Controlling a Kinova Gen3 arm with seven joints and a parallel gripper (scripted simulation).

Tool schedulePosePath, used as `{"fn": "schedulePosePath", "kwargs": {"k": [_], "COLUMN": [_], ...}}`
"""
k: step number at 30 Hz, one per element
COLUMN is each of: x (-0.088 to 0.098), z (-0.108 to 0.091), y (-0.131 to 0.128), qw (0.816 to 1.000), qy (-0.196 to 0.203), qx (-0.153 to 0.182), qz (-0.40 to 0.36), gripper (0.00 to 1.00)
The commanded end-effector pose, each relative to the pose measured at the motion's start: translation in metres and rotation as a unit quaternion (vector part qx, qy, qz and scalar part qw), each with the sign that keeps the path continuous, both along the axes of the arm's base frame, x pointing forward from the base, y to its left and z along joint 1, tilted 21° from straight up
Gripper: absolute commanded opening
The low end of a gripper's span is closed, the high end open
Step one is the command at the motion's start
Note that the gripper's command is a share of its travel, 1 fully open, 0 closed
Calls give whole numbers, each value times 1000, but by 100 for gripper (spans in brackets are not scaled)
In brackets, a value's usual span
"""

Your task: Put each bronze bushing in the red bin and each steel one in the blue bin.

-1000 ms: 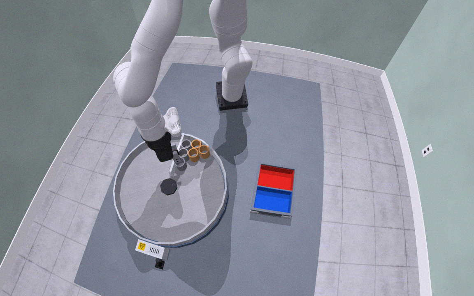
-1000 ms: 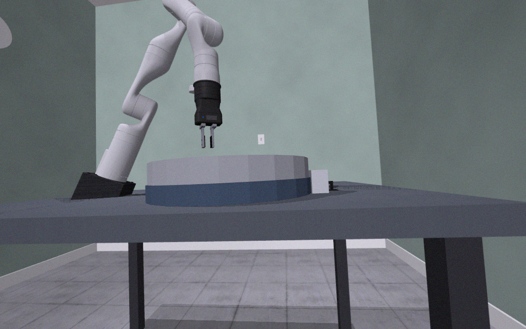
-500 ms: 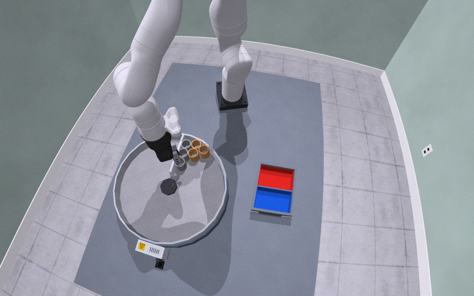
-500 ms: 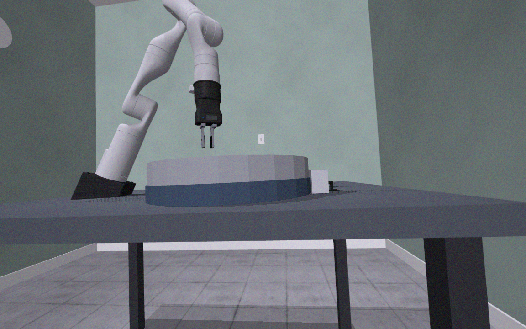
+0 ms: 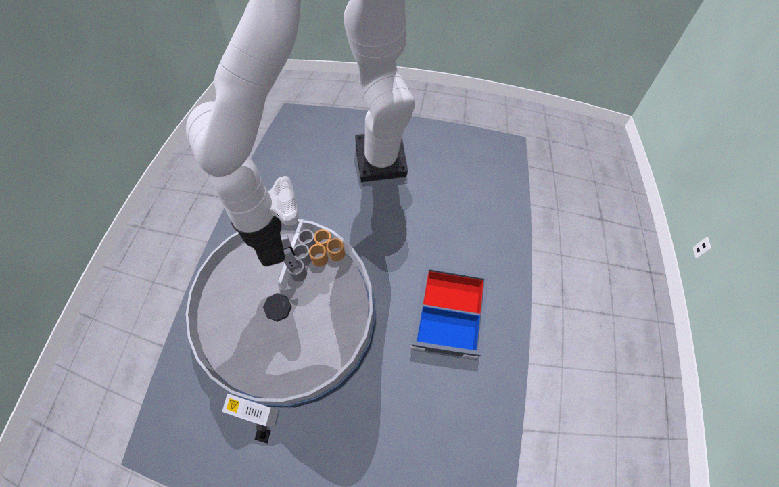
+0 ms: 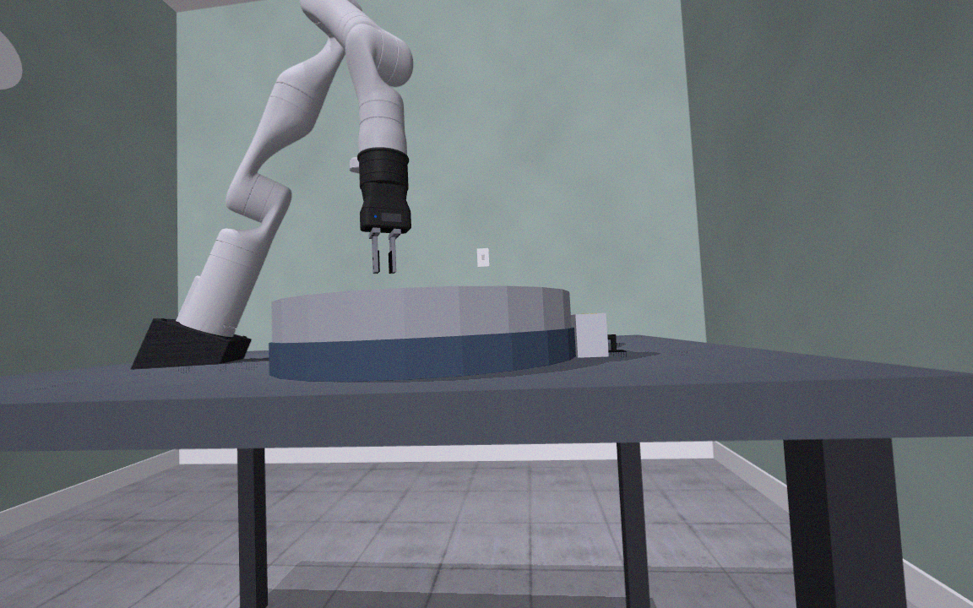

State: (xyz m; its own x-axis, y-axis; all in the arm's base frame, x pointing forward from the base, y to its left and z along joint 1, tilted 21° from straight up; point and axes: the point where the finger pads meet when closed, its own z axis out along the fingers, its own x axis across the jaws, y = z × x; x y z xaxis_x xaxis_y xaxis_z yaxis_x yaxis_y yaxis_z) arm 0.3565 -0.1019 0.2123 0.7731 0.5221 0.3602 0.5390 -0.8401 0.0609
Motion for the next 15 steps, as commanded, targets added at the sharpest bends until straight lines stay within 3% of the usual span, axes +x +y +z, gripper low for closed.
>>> {"fn": "schedulePosePath", "kwargs": {"k": [1,15], "x": [0,0], "z": [0,0], "y": [0,0], "qw": [1000,1000], "qy": [-1,-1], "qx": [0,0], "qz": [0,0], "gripper": [48,45]}}
